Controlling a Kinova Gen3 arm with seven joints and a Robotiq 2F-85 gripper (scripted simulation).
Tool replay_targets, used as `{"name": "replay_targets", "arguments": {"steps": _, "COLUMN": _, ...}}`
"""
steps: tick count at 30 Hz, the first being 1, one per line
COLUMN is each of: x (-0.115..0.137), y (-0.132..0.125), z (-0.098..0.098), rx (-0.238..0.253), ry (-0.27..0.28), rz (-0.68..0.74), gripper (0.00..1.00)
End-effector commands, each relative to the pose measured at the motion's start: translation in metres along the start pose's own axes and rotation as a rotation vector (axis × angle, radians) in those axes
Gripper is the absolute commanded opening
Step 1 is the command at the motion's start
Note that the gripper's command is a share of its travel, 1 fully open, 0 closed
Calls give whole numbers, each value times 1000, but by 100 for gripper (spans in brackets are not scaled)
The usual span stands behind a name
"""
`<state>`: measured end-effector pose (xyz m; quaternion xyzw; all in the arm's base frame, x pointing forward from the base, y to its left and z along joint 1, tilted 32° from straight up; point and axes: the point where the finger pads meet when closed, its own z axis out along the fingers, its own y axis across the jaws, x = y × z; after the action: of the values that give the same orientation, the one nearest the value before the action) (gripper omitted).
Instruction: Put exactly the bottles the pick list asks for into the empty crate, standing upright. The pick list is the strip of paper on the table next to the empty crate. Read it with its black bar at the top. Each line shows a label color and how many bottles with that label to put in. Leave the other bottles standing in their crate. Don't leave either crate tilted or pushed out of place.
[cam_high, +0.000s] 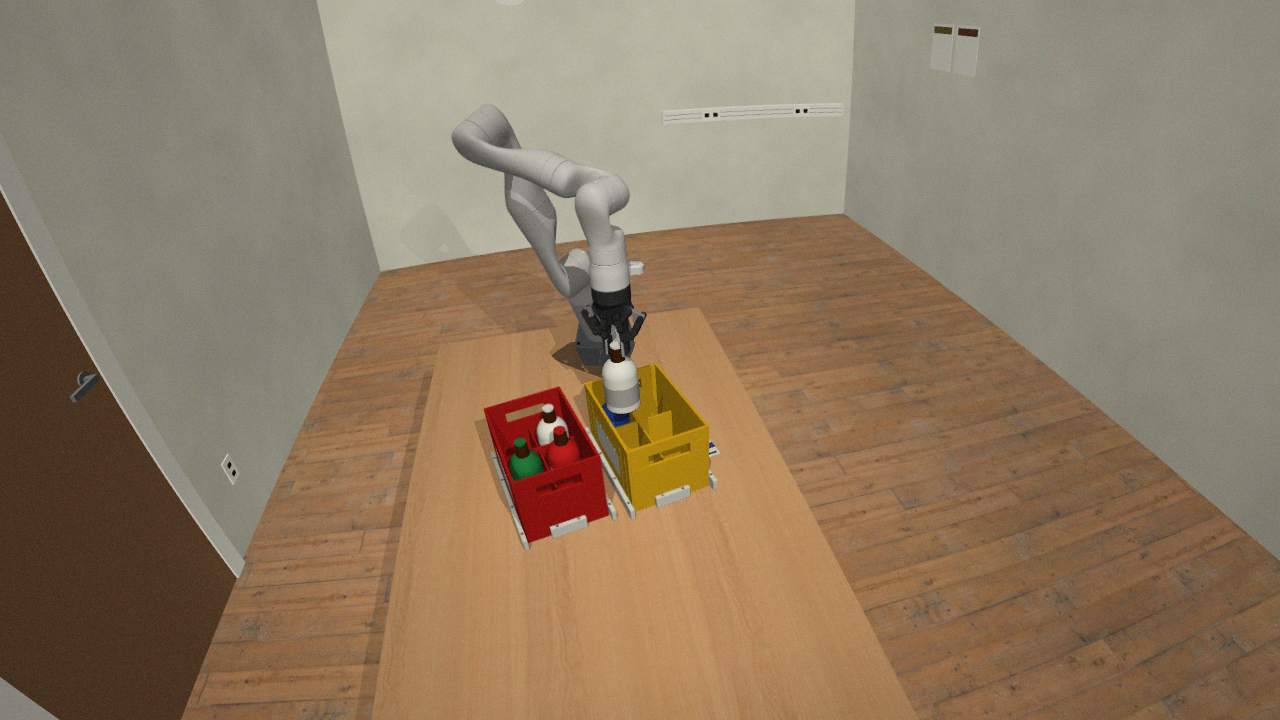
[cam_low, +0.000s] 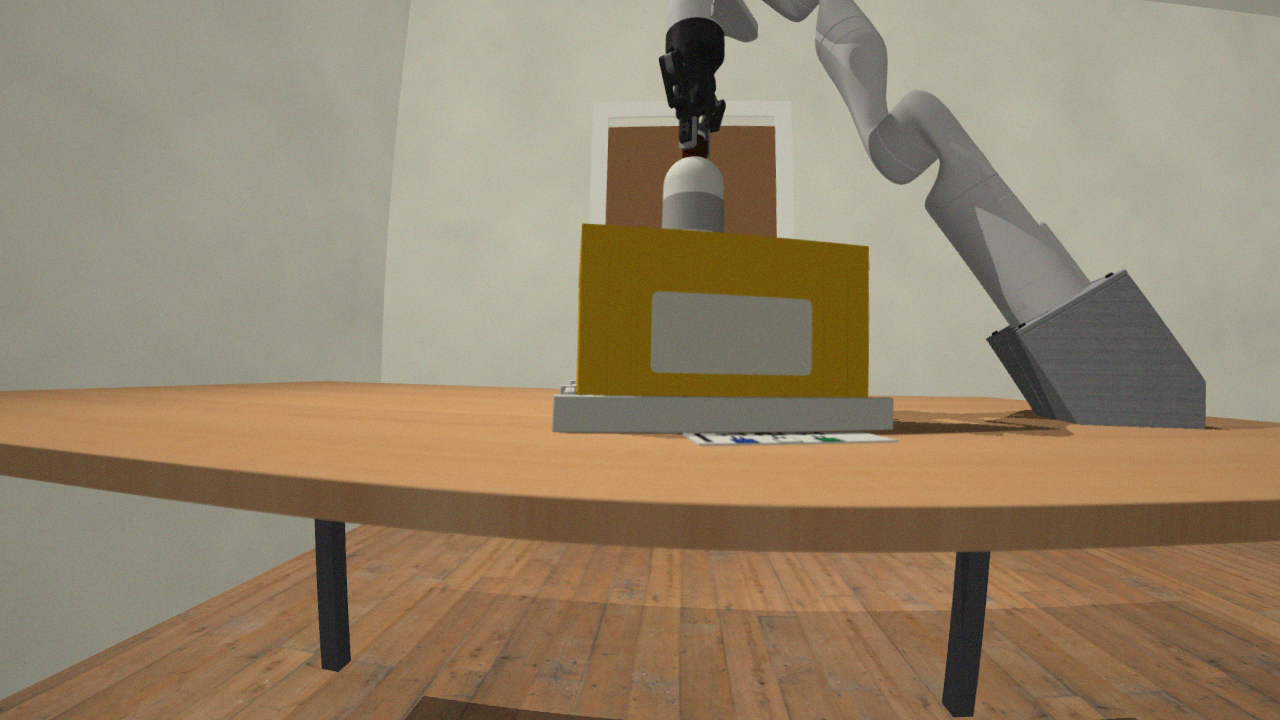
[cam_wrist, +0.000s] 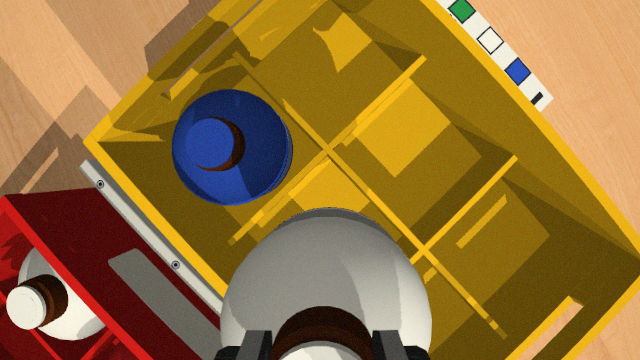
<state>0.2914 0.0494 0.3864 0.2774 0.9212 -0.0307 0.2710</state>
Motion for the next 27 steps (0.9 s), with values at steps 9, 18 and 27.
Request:
{"name": "replay_targets", "arguments": {"steps": 9, "x": 6, "y": 1, "z": 0, "rx": -1, "ry": -1, "rz": 0, "gripper": 10}}
{"name": "replay_targets", "arguments": {"steps": 18, "x": 5, "y": 0, "z": 0, "rx": -1, "ry": -1, "rz": 0, "gripper": 10}}
{"name": "replay_targets", "arguments": {"steps": 27, "x": 5, "y": 0, "z": 0, "rx": -1, "ry": -1, "rz": 0, "gripper": 10}}
